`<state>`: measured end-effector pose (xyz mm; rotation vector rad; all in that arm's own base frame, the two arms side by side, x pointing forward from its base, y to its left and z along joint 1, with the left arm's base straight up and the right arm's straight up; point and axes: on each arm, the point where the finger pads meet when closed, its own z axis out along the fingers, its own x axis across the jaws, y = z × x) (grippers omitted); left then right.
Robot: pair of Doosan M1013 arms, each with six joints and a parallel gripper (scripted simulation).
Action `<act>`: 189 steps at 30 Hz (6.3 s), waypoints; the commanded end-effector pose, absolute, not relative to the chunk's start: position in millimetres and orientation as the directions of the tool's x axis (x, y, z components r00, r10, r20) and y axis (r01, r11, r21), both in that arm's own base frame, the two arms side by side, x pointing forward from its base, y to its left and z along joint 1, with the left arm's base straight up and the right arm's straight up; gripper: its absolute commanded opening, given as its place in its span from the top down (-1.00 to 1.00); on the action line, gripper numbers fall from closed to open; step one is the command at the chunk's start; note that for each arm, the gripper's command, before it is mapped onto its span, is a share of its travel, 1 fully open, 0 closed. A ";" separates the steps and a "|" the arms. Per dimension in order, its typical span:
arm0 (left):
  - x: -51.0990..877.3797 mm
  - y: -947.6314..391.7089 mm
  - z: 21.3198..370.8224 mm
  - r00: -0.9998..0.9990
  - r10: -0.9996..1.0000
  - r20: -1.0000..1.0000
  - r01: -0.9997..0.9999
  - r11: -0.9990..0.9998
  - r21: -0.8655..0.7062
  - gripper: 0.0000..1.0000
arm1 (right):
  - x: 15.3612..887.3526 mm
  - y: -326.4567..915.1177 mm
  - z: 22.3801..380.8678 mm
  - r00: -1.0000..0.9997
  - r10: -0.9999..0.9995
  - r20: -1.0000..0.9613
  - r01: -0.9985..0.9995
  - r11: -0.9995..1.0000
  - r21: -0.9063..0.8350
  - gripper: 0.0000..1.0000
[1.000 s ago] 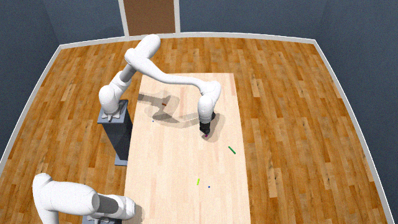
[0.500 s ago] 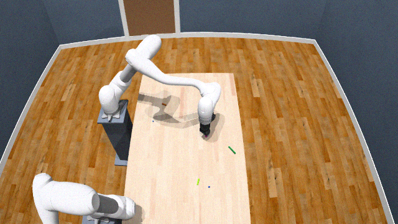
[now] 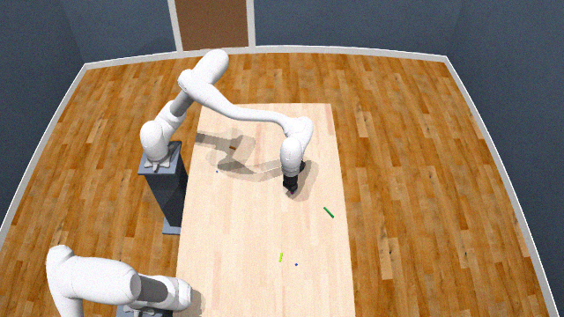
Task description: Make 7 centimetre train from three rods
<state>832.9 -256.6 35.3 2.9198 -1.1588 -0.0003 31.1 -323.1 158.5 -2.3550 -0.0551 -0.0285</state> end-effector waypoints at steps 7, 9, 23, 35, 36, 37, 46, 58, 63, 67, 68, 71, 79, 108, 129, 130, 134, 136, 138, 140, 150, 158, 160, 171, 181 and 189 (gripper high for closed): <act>833.4 -256.6 36.2 0.728 -0.686 0.001 -0.686 -0.728 -0.001 -0.07 | 31.1 -323.3 158.8 0.999 0.031 0.038 0.049 -0.706 -0.706 -1.00; 833.4 -256.6 35.6 0.728 -0.686 0.001 -0.686 -0.728 -0.001 -0.07 | 31.1 -323.3 158.8 0.999 0.031 0.038 0.049 -0.706 -0.706 -1.00; 833.4 -256.6 26.3 0.728 -0.686 0.001 -0.686 -0.728 -0.001 -0.07 | 31.1 -323.3 158.8 0.999 0.031 0.038 0.049 -0.706 -0.706 -1.00; 833.4 -256.6 21.8 0.728 -0.686 0.001 -0.686 -0.728 -0.001 -0.07 | 31.1 -323.3 158.8 0.999 0.031 0.038 0.049 -0.706 -0.706 -1.00; 833.4 -256.6 21.7 0.728 -0.686 0.001 -0.686 -0.728 -0.001 -0.07 | 31.1 -323.3 158.8 0.999 0.031 0.038 0.049 -0.706 -0.706 -1.00; 833.4 -256.6 21.7 0.728 -0.686 0.001 -0.686 -0.728 -0.001 -0.07 | 31.1 -323.3 158.8 0.999 0.031 0.038 0.049 -0.706 -0.706 -1.00; 833.4 -256.6 21.7 0.728 -0.686 0.001 -0.686 -0.728 -0.001 -0.07 | 31.1 -323.3 158.8 0.999 0.031 0.038 0.049 -0.706 -0.706 -1.00; 833.4 -256.6 21.7 0.728 -0.686 0.001 -0.686 -0.728 -0.001 -0.07 | 31.1 -323.3 158.8 0.999 0.031 0.038 0.049 -0.706 -0.706 -1.00; 833.4 -256.6 21.7 0.728 -0.686 0.001 -0.686 -0.728 -0.001 -0.07 | 31.1 -323.3 158.8 0.999 0.031 0.038 0.049 -0.706 -0.706 -1.00; 833.4 -256.6 21.7 0.728 -0.686 0.001 -0.686 -0.728 -0.001 -0.07 | 31.1 -323.3 158.8 0.999 0.031 0.038 0.049 -0.706 -0.706 -1.00; 833.4 -256.6 21.7 0.728 -0.686 0.001 -0.686 -0.728 -0.001 -0.07 | 31.1 -323.3 158.8 0.999 0.031 0.038 0.049 -0.706 -0.706 -1.00; 833.4 -256.6 21.7 0.728 -0.686 0.001 -0.686 -0.728 -0.001 -0.07 | 31.1 -323.3 158.8 0.999 0.031 0.038 0.049 -0.706 -0.706 -1.00; 833.4 -256.6 21.7 0.728 -0.686 0.001 -0.686 -0.728 -0.001 0.52 | 31.1 -323.3 158.8 0.999 0.031 0.038 0.049 -0.706 -0.706 -1.00; 833.4 -256.6 23.2 0.728 -0.686 0.001 -0.686 -0.728 -0.001 0.52 | 31.1 -323.3 158.8 0.999 0.031 0.038 0.049 -0.706 -0.706 -1.00; 833.3 -256.6 121.2 0.728 -0.686 0.001 -0.686 -0.728 -0.001 0.52 | 31.1 -323.3 158.8 0.999 0.031 0.038 0.049 -0.706 -0.706 -1.00; 833.3 -256.6 121.7 0.728 -0.686 0.001 -0.686 -0.728 -0.001 0.52 | 31.1 -323.3 158.8 0.999 0.031 0.038 0.049 -0.706 -0.706 -1.00; 833.3 -256.6 121.7 0.728 -0.686 0.001 -0.686 -0.728 -0.001 0.52 | 31.1 -323.3 158.8 0.999 0.031 0.038 0.049 -0.706 -0.706 -1.00; 833.3 -256.6 121.7 0.728 -0.686 0.001 -0.686 -0.728 -0.001 0.52 | 31.1 -323.3 158.8 0.999 0.031 0.038 0.049 -0.706 -0.706 -1.00; 833.3 -256.6 121.7 0.728 -0.686 0.001 -0.686 -0.728 -0.001 0.52 | 31.1 -323.3 158.8 0.999 0.031 0.038 0.049 -0.706 -0.706 -1.00; 833.0 -256.5 121.8 0.727 -0.686 0.001 -0.686 -0.727 -0.001 0.52 | 31.1 -323.3 158.8 0.999 0.031 0.038 0.049 -0.706 -0.706 -1.00; 752.4 -228.9 141.4 0.632 -0.775 0.001 -0.775 -0.632 -0.001 0.52 | 31.1 -323.3 158.8 0.999 0.031 0.038 0.049 -0.706 -0.706 -1.00; 691.1 -207.7 149.0 0.557 -0.830 0.001 -0.830 -0.557 -0.001 0.52 | 31.1 -323.3 158.8 0.999 0.031 0.038 0.049 -0.706 -0.706 -1.00; 674.4 -201.9 150.1 0.537 -0.844 0.001 -0.844 -0.537 -0.001 0.52 | 31.1 -323.3 158.8 0.999 0.031 0.038 0.049 -0.706 -0.706 -1.00; 584.7 -170.7 149.4 0.424 -0.905 0.001 -0.905 -0.424 -0.001 0.52 | 31.1 -323.3 158.8 0.999 0.031 0.038 0.049 -0.706 -0.706 -1.00; 502.6 -142.0 139.7 0.320 -0.948 0.000 -0.948 -0.320 -0.001 0.52 | 31.1 -323.3 158.8 0.999 0.031 0.038 0.049 -0.706 -0.706 -1.00; 441.2 -120.3 127.1 0.240 -0.971 0.000 -0.971 -0.240 -0.001 0.52 | 31.1 -323.3 158.8 0.999 0.031 0.038 0.049 -0.706 -0.706 -1.00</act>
